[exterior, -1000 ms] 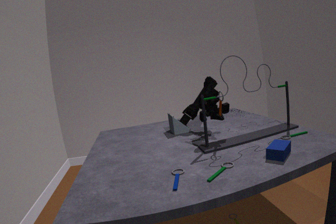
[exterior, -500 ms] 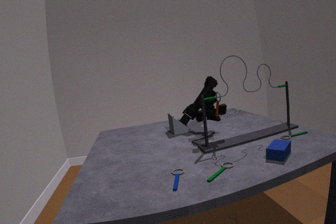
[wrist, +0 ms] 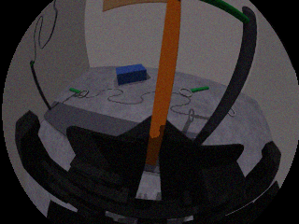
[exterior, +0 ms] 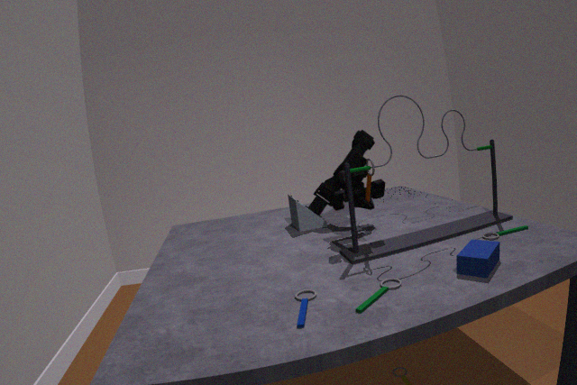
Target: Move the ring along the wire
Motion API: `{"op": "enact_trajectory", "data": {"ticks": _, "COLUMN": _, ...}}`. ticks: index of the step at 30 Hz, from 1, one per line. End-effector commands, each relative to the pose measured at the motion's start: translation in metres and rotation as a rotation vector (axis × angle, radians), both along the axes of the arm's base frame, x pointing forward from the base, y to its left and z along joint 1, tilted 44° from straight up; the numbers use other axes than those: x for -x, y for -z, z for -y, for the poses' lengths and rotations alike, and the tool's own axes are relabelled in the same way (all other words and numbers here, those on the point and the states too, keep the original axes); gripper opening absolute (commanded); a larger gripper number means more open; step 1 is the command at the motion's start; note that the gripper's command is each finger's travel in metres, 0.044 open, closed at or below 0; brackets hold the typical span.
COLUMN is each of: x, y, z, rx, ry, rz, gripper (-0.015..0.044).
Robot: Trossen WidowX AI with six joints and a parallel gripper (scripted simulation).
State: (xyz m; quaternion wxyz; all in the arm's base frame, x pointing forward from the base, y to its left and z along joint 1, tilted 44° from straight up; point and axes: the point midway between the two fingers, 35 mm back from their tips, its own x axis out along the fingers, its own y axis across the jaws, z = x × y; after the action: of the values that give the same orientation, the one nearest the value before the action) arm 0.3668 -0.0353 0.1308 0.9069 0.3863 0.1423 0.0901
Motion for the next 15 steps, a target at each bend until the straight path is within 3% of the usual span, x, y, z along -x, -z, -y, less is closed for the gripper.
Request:
{"op": "enact_trajectory", "data": {"ticks": 1, "x": 0.0005, "y": 0.0047, "z": 0.0024, "rx": 0.002, "ry": -0.002, "rz": -0.004, "gripper": -0.0150}}
{"op": "enact_trajectory", "data": {"ticks": 15, "x": 0.0012, "y": 0.0137, "z": 0.0105, "rx": 0.002, "ry": -0.001, "rz": -0.004, "gripper": -0.0150}}
